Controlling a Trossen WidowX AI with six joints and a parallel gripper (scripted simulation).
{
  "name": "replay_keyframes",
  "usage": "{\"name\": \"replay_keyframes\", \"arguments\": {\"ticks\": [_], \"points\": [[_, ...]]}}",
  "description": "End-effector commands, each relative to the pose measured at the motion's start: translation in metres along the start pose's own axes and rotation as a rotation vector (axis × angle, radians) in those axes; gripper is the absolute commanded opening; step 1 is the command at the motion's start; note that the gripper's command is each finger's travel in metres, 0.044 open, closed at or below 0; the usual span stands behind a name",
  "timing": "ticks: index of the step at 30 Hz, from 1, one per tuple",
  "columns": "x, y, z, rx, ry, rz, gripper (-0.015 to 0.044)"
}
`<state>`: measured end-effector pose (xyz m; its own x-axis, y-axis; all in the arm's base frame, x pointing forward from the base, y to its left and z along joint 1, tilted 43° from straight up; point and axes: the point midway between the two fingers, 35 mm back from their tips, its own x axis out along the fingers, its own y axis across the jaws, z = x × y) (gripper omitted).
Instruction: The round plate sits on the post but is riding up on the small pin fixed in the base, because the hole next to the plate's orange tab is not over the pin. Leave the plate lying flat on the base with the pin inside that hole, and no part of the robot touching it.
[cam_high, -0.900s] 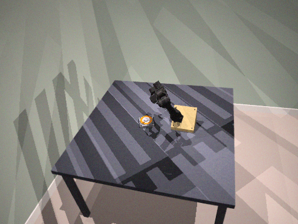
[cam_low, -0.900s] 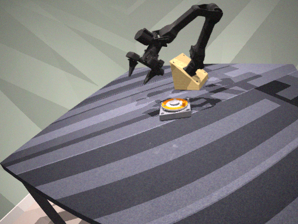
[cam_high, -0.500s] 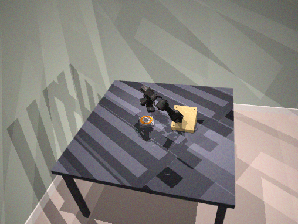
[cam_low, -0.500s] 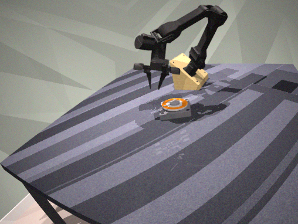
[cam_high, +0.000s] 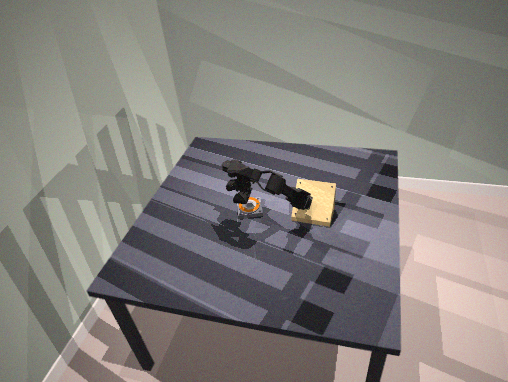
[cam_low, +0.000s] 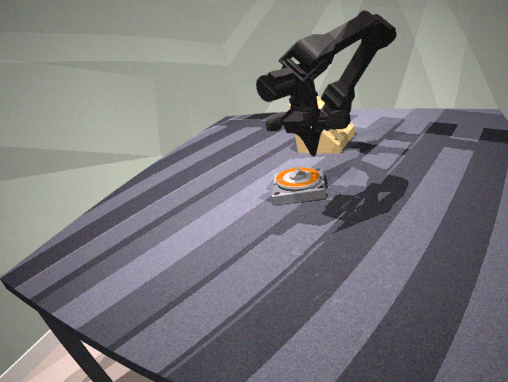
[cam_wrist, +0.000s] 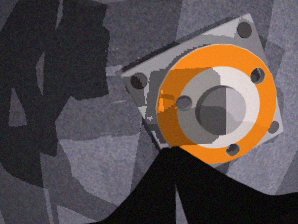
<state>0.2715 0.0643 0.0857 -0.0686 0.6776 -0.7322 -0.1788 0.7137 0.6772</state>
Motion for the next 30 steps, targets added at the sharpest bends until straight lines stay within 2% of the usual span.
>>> {"name": "replay_keyframes", "arguments": {"ticks": [1,11,30], "points": [[0.003,0.003,-0.001,0.01,0.005,0.004,0.0],[0.047,0.003,-0.002,0.01,0.005,0.007,0.0],[0.048,0.003,0.017,0.009,0.004,0.007,0.0]]}}
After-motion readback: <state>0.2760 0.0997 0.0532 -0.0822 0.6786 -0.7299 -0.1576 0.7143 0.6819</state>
